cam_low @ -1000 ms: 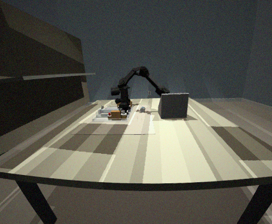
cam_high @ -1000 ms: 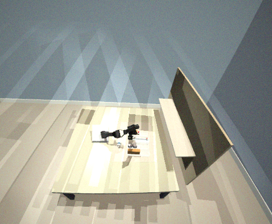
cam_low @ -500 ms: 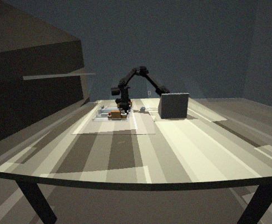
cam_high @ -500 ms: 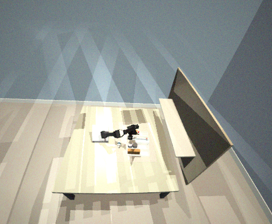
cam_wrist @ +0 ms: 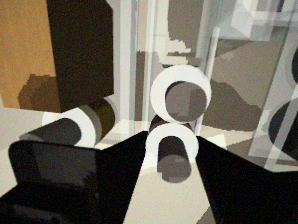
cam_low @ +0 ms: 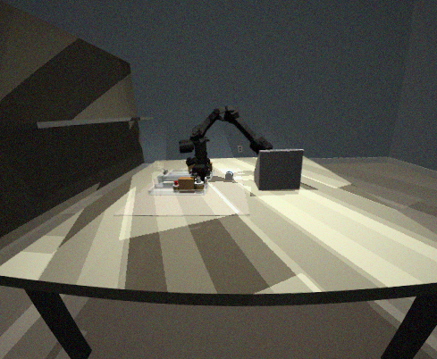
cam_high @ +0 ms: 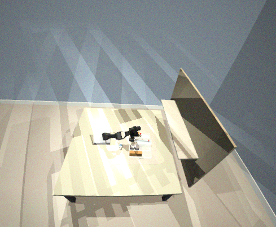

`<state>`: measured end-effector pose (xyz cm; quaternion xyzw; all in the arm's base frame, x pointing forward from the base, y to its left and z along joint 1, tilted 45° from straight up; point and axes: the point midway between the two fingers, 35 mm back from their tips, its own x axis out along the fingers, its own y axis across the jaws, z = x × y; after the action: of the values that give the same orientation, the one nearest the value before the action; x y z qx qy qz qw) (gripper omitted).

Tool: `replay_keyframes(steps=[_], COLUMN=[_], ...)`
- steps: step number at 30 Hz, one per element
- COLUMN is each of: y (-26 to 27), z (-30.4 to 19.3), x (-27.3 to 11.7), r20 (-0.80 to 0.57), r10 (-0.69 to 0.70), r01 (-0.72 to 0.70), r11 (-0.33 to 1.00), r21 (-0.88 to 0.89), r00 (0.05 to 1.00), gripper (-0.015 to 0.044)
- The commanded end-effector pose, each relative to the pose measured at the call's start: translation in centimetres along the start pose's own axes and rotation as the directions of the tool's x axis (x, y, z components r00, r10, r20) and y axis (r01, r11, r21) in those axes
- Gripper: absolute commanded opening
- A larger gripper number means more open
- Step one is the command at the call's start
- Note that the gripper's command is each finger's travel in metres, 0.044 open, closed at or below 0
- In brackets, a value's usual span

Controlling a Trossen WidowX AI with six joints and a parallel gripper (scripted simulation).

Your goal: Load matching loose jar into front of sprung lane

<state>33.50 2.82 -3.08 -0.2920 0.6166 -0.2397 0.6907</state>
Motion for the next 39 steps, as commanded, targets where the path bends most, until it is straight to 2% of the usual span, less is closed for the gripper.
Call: replay_keyframes(steps=[1,30,39], y=[-0.15,0.02,0.03], z=[0.12,-0.33,-0.24], x=[0.04,0.01,0.02], r20=[0.008,0.008,0.008], r10=[-0.007,-0.007,-0.007], r01=[0.007,0.007,0.007], r11=[1.0,1.0,1.0], r21=[0.01,0.01,0.01], r00=[1.0,1.0,1.0], gripper=[0.0,0.0,0.0236])
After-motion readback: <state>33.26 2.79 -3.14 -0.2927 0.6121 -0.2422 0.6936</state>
